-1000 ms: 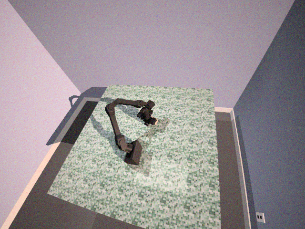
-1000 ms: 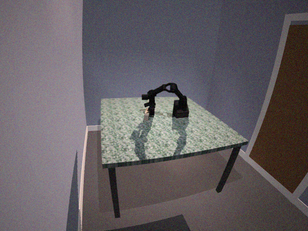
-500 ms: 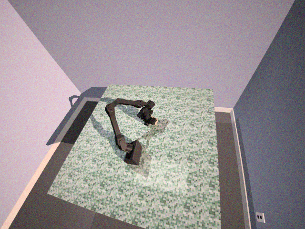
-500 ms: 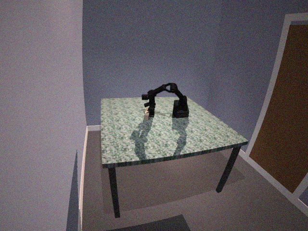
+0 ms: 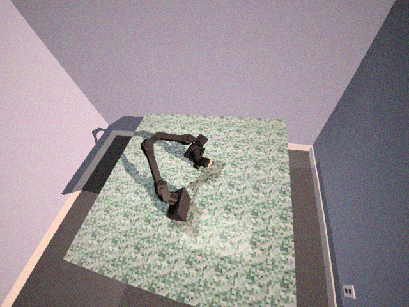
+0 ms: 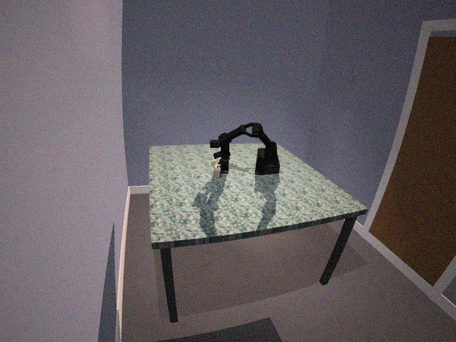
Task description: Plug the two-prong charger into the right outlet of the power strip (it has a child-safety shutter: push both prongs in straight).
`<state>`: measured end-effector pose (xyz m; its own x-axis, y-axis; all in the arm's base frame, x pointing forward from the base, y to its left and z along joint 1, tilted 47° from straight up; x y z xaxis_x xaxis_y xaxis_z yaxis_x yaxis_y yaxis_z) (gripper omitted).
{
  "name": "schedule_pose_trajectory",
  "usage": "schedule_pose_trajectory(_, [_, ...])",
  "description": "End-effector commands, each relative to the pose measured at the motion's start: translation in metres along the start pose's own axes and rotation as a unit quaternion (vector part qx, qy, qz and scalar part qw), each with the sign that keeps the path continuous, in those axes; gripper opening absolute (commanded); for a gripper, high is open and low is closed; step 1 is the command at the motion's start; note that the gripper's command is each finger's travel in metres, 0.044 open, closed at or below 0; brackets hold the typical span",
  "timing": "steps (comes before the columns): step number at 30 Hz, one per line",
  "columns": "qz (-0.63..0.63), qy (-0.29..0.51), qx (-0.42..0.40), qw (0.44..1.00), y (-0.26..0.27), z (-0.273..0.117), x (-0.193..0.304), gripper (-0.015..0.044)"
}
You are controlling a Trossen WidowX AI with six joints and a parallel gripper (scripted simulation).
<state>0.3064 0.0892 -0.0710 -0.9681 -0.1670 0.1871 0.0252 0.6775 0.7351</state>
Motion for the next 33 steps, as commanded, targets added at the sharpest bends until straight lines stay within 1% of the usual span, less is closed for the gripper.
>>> schedule_pose_trajectory(1, [-0.005, -0.006, 0.005, 1.0, -0.0015, -0.0018, -0.0026, 0.0])
schedule_pose_trajectory(20, [-0.001, -0.001, 0.001, 1.0, 0.0002, -0.0002, -0.0001, 0.0])
schedule_pose_trajectory(33, [-0.001, -0.001, 0.001, 1.0, 0.0002, -0.0002, -0.0001, 0.0341])
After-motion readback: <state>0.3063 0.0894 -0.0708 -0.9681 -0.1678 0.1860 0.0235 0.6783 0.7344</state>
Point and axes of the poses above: the point midway between the two fingers, 35 mm back from their tips, its own z axis out along the fingers, its own y axis across the jaws, x = y × z, the point moved 2 cm from there along -z, back along the fingers, and after that the axes turned 13 degrees about -z, right-handed, at the moved point
